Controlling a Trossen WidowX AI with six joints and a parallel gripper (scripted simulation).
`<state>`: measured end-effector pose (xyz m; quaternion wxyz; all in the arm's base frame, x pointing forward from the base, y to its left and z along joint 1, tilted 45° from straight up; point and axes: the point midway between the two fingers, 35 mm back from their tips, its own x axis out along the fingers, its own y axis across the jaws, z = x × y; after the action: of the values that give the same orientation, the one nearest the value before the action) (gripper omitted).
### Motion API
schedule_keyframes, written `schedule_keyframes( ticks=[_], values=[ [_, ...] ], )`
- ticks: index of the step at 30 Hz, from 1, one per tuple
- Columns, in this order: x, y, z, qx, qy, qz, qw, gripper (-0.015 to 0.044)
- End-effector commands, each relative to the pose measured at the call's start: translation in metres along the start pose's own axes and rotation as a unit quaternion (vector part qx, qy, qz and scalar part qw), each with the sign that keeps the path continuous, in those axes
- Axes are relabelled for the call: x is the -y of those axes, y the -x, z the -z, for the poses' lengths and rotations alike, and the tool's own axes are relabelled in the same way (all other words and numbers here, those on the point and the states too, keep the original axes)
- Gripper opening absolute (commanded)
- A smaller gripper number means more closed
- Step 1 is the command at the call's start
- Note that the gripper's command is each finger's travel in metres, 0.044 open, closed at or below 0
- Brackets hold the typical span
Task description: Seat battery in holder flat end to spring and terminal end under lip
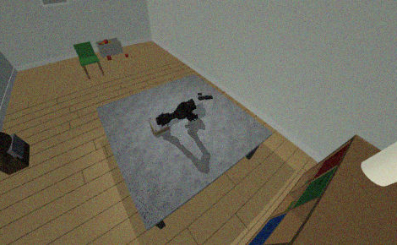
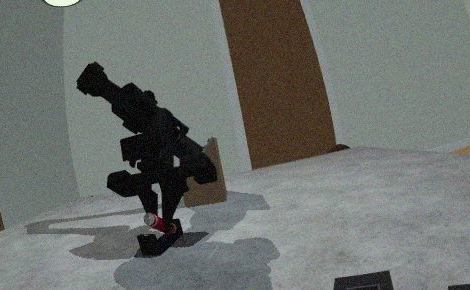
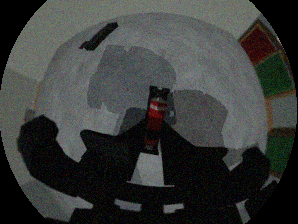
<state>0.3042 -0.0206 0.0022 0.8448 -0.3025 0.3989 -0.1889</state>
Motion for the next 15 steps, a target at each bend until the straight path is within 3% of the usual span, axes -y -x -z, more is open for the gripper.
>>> schedule_keyframes(
  ticks=[1,15],
  values=[
    [-0.0004,0.0013,0.0060,-0.005,0.003,0.000,1.000,0.0062],
    [-0.0013,0.0002,0.0054,-0.016,0.004,-0.005,1.000,0.0062]
  ],
)
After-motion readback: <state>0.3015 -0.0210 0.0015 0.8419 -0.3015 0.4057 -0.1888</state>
